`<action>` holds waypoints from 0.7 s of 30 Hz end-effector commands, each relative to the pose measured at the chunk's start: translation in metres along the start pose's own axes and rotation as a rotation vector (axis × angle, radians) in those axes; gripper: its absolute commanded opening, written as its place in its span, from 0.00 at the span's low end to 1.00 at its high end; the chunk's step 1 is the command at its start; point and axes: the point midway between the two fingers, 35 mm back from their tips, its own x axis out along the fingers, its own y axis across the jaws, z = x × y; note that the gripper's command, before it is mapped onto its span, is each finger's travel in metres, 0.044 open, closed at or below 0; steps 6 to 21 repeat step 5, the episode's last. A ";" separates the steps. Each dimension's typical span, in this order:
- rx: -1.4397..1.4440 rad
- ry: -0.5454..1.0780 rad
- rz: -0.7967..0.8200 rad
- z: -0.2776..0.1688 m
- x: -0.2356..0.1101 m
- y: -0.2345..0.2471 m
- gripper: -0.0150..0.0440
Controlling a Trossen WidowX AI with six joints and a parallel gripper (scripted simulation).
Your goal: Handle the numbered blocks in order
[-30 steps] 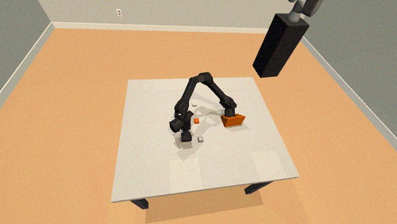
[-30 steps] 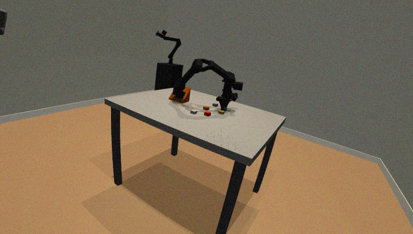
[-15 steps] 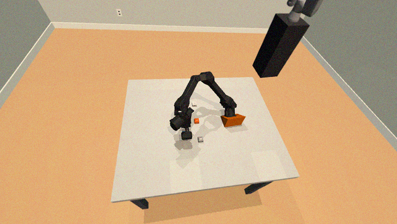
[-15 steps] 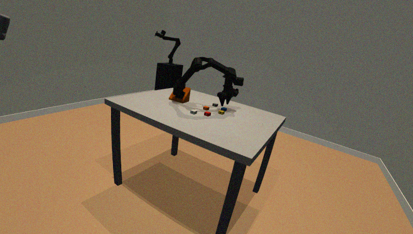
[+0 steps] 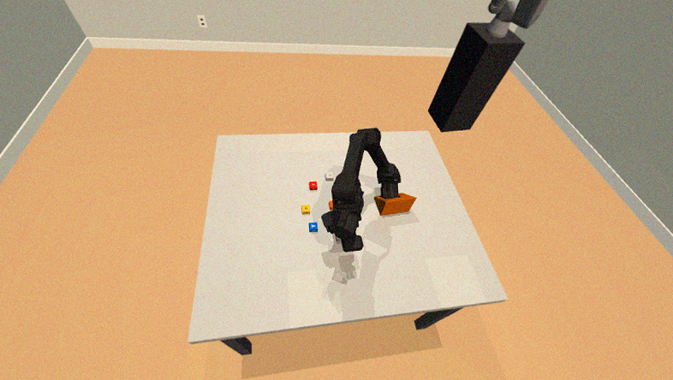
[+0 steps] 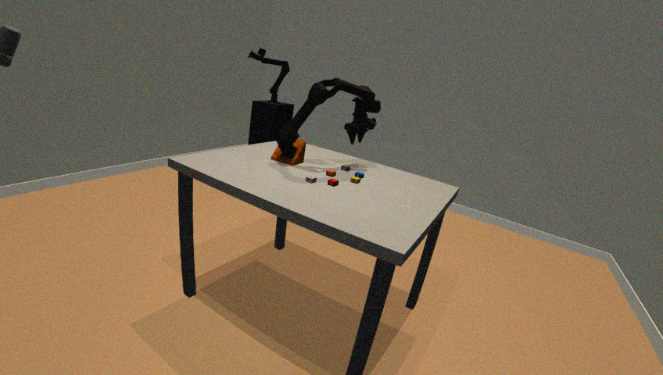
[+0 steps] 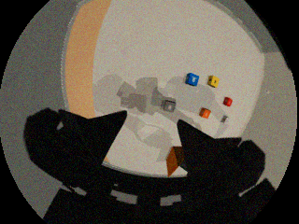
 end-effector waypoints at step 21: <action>0.029 0.026 -0.012 -0.001 0.003 0.000 0.93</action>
